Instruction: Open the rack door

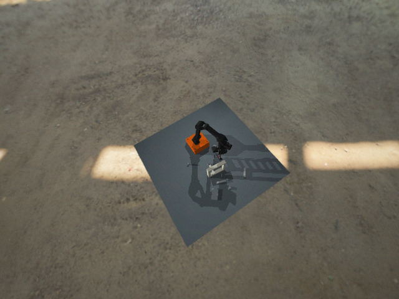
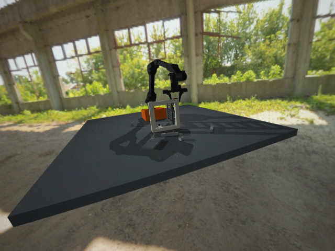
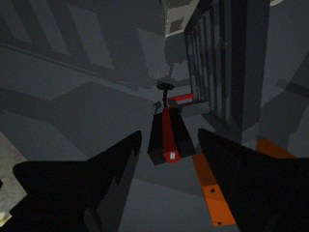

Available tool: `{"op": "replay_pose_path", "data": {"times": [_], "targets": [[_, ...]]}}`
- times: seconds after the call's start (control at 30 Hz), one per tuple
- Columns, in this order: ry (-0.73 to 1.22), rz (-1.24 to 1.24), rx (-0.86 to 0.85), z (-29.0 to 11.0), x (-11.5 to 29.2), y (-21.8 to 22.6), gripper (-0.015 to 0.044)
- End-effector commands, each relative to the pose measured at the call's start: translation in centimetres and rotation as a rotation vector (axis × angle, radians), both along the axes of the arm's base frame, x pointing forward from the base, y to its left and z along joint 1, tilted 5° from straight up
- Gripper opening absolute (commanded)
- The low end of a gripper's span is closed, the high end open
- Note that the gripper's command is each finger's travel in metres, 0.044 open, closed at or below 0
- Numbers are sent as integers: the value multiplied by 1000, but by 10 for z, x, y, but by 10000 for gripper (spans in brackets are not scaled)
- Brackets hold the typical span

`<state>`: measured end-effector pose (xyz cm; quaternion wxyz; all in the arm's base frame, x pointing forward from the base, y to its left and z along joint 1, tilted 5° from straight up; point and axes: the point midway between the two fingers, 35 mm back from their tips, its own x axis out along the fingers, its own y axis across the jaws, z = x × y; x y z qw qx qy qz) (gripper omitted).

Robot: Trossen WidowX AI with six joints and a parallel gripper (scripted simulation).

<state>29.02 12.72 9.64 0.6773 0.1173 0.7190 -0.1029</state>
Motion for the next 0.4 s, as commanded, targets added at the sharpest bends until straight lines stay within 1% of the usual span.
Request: {"op": "replay_pose_path", "data": {"times": [0.0,0.37], "targets": [[-3,-2,0,6,1,0,280],[-3,-2,0,21,2,0,280]]}}
